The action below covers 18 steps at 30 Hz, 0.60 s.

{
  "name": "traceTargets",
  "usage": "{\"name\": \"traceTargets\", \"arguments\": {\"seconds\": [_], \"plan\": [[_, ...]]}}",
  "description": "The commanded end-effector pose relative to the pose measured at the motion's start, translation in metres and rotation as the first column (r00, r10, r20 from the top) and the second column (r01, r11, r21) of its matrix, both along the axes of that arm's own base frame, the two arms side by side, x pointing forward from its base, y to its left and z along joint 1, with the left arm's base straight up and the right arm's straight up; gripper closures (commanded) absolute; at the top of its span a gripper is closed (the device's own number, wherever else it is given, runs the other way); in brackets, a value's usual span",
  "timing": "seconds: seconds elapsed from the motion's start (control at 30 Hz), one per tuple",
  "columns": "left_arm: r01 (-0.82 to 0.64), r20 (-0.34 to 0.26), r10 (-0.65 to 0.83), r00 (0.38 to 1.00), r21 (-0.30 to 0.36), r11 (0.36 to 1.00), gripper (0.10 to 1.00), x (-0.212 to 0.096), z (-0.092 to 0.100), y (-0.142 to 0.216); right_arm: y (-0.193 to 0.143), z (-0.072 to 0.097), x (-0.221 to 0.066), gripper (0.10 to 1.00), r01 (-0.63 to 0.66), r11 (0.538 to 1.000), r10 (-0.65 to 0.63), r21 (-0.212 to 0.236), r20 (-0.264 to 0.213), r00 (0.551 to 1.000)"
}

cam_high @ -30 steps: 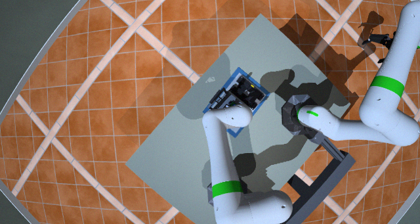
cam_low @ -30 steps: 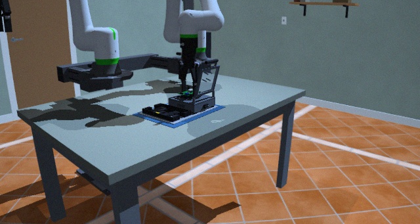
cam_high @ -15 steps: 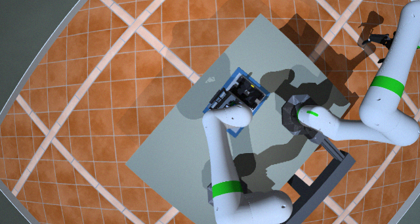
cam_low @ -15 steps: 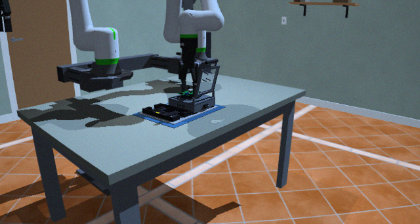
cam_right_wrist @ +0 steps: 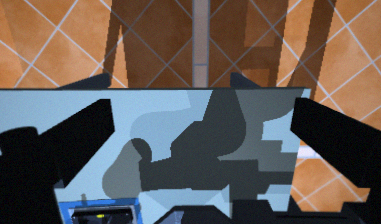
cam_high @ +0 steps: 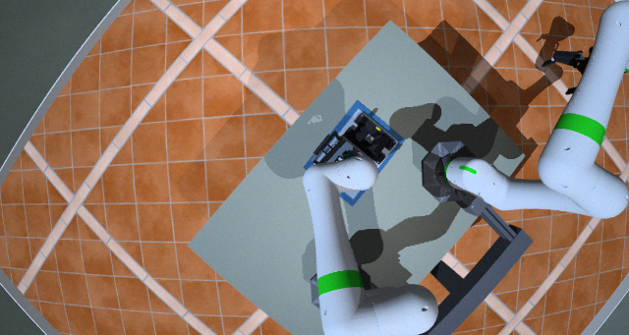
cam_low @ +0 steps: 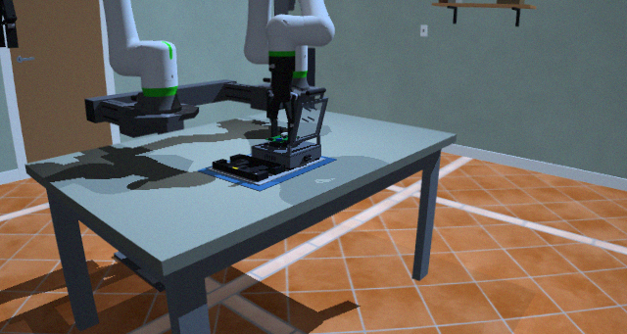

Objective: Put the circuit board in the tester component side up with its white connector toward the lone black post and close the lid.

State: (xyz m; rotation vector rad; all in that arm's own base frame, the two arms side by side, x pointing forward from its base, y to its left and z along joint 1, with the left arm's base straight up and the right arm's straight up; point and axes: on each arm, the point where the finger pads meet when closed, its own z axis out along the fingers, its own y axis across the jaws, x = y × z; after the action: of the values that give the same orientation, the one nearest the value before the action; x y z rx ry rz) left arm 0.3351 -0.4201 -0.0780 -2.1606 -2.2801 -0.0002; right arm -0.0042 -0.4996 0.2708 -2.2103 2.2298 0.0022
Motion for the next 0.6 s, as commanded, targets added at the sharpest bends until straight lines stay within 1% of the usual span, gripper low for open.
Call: {"name": "traceTargets", "arguments": {"seconds": [0.0, 0.57], "plan": [[0.0, 0.001, 0.0, 1.0, -0.002, 1.0, 0.588, 0.0006, 0.001, -0.0007, -0.0004, 0.0012, -0.0003, 0.098, 0.0, 1.0, 0.0, -0.002, 0.0, 1.0], [0.0, 0.001, 0.0, 1.0, -0.002, 1.0, 0.588, 0.0006, -0.0012, -0.0007, -0.0004, 0.0012, -0.0003, 0.098, 0.0, 1.0, 0.0, -0.002, 0.0, 1.0]]}}
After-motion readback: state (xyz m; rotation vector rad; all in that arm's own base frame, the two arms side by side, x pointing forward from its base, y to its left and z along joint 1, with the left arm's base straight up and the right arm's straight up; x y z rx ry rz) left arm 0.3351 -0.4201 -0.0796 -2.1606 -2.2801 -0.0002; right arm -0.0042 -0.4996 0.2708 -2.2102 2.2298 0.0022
